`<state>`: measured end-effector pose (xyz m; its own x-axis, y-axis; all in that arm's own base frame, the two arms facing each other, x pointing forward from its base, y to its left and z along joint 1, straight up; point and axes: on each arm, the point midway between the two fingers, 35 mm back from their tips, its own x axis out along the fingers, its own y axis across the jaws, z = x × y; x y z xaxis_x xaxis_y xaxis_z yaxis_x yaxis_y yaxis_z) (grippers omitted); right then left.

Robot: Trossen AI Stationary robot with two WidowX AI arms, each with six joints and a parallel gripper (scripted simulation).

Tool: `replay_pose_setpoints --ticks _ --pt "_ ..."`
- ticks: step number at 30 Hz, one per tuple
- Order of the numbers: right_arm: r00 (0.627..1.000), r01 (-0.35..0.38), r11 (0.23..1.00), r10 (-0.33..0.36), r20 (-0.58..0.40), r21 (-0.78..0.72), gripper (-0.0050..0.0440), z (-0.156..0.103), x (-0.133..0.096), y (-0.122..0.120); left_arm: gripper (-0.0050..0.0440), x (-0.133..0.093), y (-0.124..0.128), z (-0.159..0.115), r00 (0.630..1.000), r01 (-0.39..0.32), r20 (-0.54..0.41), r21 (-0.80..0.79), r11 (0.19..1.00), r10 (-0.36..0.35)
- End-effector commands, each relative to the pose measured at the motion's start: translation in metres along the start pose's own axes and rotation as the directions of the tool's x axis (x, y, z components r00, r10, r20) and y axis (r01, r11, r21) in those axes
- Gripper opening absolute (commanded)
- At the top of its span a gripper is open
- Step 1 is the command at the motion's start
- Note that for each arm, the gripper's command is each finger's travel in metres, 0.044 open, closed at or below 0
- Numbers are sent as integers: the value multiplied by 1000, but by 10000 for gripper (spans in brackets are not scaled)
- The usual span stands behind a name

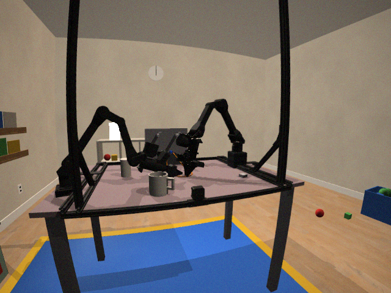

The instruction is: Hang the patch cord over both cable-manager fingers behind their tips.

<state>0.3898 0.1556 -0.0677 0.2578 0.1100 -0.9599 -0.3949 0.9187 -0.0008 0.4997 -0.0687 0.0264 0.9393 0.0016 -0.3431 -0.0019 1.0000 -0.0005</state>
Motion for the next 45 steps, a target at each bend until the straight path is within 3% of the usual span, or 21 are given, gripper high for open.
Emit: replay_pose_setpoints --ticks 1,18,45 --pt "1000 0 1000 0 9 -2 20 3 -2 0 440 -1 -1 11 1000 3 24 -3 1000 -3" --pt "1000 -1 1000 1 2 -3 20 1 -1 0 440 -1 -1 11 1000 3 24 -3 1000 -3" --pt "1000 0 1000 0 15 -3 20 13 -22 0 440 -1 -1 11 1000 3 24 -3 1000 -3"
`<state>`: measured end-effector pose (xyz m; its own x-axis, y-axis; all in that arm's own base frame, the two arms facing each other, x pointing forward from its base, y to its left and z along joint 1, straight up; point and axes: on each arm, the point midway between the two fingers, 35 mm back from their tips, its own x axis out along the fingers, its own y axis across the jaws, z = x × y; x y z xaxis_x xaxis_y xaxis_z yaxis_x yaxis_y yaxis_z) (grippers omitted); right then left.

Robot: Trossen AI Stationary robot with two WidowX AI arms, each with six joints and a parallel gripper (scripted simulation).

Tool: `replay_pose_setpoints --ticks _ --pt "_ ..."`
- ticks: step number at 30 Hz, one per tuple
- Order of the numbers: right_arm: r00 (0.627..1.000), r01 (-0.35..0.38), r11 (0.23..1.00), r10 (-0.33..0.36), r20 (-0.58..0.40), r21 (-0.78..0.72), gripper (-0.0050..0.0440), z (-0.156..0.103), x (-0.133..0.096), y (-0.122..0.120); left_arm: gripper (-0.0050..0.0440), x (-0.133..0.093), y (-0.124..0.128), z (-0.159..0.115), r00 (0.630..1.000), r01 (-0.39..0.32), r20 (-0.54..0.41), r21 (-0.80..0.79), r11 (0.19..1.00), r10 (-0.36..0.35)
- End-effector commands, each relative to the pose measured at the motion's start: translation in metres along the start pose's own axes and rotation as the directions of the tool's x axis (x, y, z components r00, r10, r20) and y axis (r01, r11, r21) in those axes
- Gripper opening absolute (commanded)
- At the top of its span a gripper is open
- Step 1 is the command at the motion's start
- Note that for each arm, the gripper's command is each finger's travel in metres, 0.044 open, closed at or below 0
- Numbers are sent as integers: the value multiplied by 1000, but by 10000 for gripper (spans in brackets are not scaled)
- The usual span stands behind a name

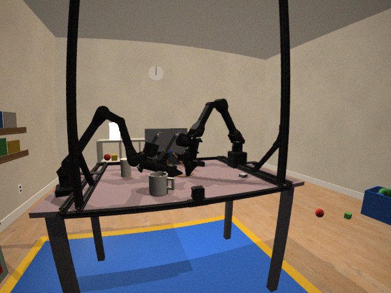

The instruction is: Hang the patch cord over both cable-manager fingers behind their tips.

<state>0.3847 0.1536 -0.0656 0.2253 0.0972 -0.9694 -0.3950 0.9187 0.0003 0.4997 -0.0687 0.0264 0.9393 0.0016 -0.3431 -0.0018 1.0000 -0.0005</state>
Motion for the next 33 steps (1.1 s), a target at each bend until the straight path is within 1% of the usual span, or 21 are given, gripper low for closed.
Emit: replay_pose_setpoints --ticks 1,6,20,22,33 --pt "999 1 1000 -1 52 -3 20 18 -21 0 440 -1 -1 11 1000 3 24 -3 1000 -3" --pt "999 1 1000 -1 52 -3 20 19 -25 0 440 -1 -1 11 1000 3 24 -3 1000 -3" --pt "999 1 1000 -1 52 -3 20 26 -50 0 440 -1 -1 11 1000 3 24 -3 1000 -3" --pt "999 1 1000 -1 52 -3 20 26 -50 0 440 -1 -1 11 1000 3 24 -3 1000 -3" --pt "999 1 1000 -1 52 -3 20 30 -71 0 440 -1 -1 11 1000 3 24 -3 1000 -3"
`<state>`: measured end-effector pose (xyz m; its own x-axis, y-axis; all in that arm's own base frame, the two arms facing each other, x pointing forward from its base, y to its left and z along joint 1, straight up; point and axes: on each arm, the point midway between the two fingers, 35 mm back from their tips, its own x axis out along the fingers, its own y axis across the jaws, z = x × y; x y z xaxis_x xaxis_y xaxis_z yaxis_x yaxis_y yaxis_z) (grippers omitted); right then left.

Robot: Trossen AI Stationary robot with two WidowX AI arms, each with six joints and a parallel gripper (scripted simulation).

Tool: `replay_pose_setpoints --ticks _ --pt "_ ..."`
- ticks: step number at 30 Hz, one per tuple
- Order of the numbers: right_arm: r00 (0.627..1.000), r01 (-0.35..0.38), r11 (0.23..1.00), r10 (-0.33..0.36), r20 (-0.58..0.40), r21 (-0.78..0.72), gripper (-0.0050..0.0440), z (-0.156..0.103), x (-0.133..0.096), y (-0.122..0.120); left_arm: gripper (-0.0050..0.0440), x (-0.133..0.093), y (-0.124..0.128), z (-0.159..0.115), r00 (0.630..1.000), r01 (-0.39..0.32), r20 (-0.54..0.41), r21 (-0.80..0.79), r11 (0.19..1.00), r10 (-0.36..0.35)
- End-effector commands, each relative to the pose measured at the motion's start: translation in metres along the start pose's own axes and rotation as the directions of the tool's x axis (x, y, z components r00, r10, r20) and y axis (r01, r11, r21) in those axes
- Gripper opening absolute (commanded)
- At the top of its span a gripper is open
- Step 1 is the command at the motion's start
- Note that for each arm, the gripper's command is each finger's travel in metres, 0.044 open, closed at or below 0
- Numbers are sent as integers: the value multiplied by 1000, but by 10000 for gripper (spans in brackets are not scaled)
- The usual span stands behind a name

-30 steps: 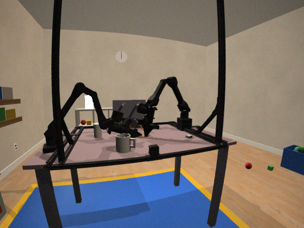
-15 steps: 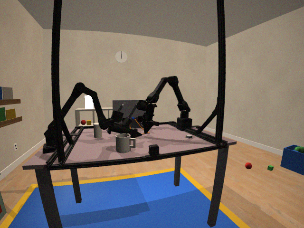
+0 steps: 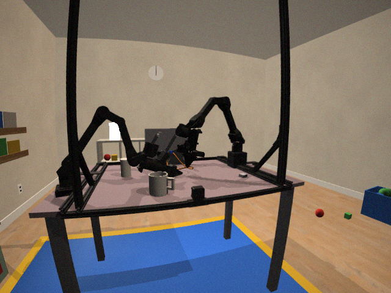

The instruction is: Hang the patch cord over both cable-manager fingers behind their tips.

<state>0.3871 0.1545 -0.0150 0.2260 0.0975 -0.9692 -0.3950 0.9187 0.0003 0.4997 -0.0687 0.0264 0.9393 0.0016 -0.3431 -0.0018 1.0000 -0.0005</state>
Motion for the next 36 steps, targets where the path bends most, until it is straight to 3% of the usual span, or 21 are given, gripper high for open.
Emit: replay_pose_setpoints --ticks 1,36 --pt "999 1 1000 -1 51 -3 20 15 -24 0 440 -1 -1 11 1000 3 24 -3 1000 -3" --pt "999 1 1000 -1 51 -3 20 18 -56 0 440 -1 -1 11 1000 3 24 -3 1000 -3"
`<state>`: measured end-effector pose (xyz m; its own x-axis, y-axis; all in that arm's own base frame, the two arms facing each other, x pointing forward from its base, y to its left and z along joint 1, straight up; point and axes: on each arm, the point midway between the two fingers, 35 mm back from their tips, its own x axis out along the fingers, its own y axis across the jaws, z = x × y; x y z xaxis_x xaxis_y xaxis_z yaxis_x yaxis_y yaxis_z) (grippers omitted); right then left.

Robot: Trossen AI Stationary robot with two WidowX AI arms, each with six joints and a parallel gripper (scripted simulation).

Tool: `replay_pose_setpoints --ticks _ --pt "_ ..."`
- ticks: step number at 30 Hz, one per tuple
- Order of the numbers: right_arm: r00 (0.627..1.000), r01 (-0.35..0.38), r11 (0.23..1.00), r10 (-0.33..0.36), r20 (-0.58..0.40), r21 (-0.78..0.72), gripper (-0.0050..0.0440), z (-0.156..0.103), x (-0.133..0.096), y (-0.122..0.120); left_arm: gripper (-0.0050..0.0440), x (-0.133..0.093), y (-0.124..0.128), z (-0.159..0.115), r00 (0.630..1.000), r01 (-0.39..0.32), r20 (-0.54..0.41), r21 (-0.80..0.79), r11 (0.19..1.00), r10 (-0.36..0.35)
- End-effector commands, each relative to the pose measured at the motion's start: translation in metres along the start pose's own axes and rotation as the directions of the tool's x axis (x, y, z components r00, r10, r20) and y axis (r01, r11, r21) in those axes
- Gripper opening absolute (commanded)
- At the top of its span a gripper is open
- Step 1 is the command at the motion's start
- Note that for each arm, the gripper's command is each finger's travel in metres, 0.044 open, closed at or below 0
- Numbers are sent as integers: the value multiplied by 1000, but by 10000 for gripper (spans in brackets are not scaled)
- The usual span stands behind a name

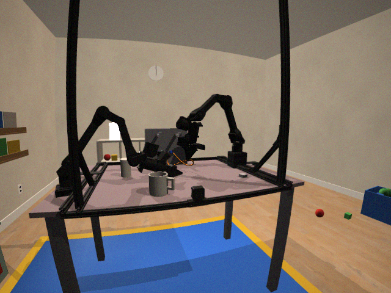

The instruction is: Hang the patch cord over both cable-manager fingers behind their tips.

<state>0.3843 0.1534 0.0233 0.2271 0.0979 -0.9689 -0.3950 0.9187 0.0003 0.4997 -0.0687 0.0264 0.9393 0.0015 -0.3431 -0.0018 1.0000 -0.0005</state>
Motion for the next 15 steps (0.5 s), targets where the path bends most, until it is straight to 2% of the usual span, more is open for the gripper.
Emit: replay_pose_setpoints --ticks 1,11,12,15 --pt "999 1 1000 -1 50 -3 20 12 -18 0 440 -1 -1 11 1000 3 24 -3 1000 -3" --pt "999 1 1000 -1 50 -3 20 12 -19 0 440 -1 -1 11 1000 3 24 -3 1000 -3" --pt "998 1 1000 -1 69 -4 20 17 -25 0 440 -2 -1 11 1000 1 24 5 1000 -2" --pt "998 1 1000 -1 66 -4 20 15 -24 0 440 -16 -3 20 998 -58 27 135 989 55"
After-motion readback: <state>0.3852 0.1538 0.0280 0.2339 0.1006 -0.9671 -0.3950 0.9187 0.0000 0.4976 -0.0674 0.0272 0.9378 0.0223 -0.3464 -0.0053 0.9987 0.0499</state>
